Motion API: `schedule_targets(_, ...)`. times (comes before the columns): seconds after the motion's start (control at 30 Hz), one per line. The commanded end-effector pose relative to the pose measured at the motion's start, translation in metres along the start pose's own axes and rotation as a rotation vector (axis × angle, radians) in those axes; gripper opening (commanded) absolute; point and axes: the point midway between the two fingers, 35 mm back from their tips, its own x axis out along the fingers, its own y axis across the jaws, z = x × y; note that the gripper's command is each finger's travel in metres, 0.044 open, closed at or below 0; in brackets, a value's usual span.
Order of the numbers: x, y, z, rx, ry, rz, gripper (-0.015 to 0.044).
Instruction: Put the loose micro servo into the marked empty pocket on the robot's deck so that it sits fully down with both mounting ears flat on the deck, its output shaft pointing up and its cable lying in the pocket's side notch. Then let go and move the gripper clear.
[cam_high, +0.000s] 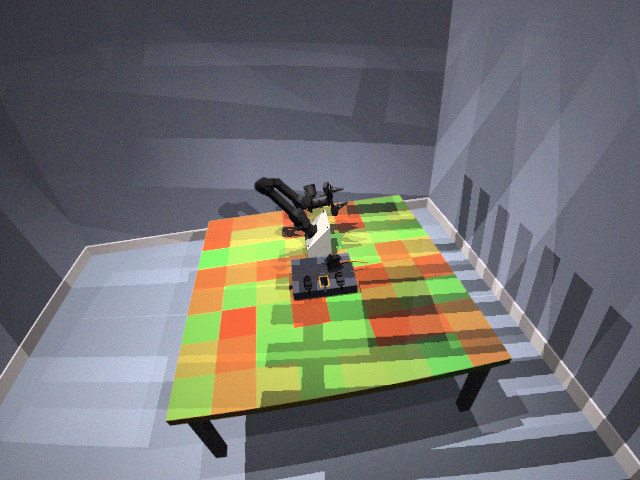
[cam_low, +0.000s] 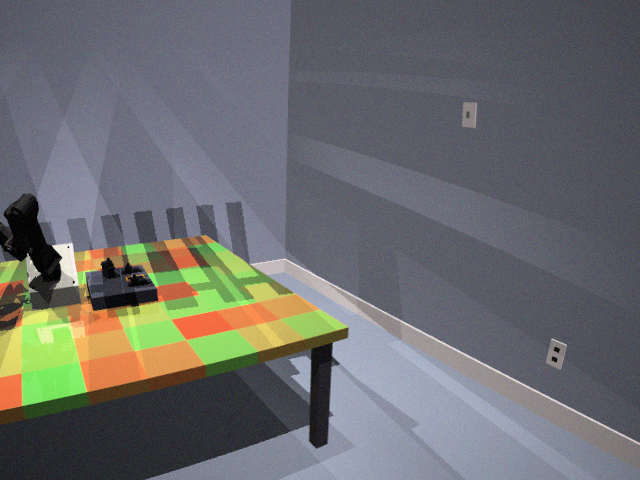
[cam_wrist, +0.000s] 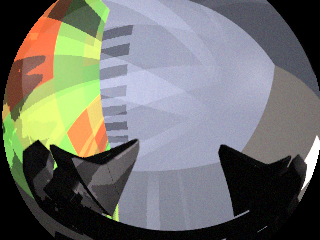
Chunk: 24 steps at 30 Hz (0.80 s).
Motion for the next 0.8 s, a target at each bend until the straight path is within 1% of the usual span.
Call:
schedule_targets(0.0,0.001,0.0,0.0,0.0,0.003,0.003,0.0426)
schedule_targets(0.03,0.002,0.0,-0.001,0.0,0.009,0.006,0.044)
schedule_targets(0.3,0.023,0.002,-0.017,0.008,0.123,0.091,0.044)
schedule_targets(0.77,0.063,0.014,-0.072,0.053,0.379,0.35,0.044)
